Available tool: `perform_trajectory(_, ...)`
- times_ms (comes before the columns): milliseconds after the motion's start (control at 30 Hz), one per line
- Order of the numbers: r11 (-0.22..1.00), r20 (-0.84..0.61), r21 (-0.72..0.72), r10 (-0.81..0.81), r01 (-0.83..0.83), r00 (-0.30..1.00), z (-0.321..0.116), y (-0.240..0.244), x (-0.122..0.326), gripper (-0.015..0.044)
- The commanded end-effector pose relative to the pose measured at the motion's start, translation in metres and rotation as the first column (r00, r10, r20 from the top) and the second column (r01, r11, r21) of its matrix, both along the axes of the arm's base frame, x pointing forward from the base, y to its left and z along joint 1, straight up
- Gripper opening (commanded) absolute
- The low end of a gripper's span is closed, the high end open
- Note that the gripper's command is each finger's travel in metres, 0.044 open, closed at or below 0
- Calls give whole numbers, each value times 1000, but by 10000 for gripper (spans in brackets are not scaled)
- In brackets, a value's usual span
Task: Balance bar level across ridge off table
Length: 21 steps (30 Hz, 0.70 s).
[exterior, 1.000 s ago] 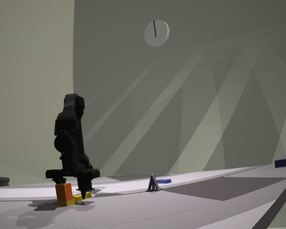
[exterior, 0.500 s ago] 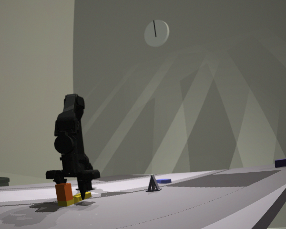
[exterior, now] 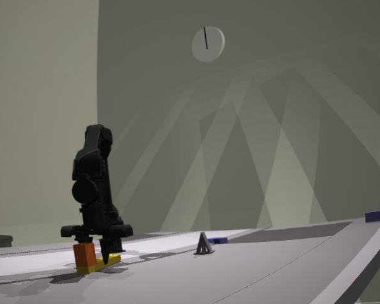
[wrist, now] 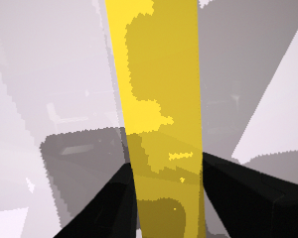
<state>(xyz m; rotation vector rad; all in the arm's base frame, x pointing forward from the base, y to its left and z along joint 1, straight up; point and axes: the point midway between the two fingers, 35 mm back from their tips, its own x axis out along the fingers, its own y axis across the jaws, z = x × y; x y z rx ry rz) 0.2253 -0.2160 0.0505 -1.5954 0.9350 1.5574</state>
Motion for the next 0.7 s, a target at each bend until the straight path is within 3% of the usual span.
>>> perform_trajectory(0, 1000, 4, -3, 0, 0, 1000, 9, -2, 2, 0)
perform_trajectory(667, 1000, 6, -1, 2, -2, 1000, 61, -3, 4, 0)
